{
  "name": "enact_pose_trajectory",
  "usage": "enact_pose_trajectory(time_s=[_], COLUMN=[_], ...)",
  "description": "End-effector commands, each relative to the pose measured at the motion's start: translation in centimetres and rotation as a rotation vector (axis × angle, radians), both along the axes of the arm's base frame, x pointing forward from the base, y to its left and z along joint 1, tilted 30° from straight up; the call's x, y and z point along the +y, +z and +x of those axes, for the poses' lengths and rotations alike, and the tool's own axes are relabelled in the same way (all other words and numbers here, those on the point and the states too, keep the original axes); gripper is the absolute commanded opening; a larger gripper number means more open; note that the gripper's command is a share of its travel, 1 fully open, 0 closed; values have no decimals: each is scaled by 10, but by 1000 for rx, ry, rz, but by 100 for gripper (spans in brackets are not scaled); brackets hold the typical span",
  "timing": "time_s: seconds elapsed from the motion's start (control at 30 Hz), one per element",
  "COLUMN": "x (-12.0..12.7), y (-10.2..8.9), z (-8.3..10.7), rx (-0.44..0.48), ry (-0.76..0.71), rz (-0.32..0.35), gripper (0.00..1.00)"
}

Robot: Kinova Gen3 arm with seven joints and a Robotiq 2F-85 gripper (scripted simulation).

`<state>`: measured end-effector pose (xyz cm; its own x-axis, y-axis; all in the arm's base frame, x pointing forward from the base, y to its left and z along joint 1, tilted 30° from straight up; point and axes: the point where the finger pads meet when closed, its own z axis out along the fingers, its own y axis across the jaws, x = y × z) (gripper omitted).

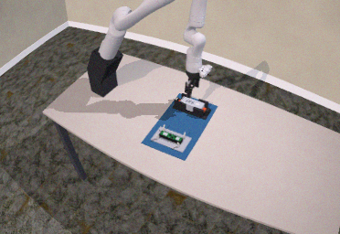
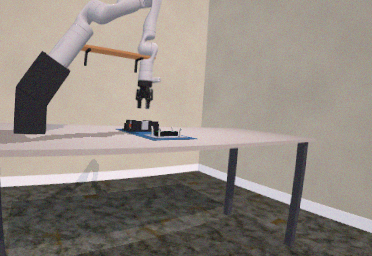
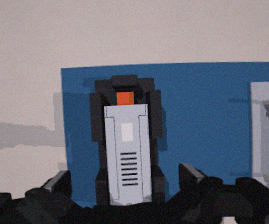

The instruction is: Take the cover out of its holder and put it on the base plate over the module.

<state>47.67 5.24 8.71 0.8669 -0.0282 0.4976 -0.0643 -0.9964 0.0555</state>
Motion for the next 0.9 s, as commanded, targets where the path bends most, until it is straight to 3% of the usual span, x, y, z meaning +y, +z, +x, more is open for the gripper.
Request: enact_pose_trajectory(time_s=[0.0, 0.13, 0.4, 0.7, 0.87], x=[-5, -7, -5, -11, -11], y=[-16, -34, -36, -74, -74], z=[9, 19, 19, 42, 42], rx=[-1, -2, 1, -2, -2], ry=[-4, -2, -2, -2, -2], rz=[-6, -6, -2, -6, -6], gripper=[100, 100, 100, 100, 100])
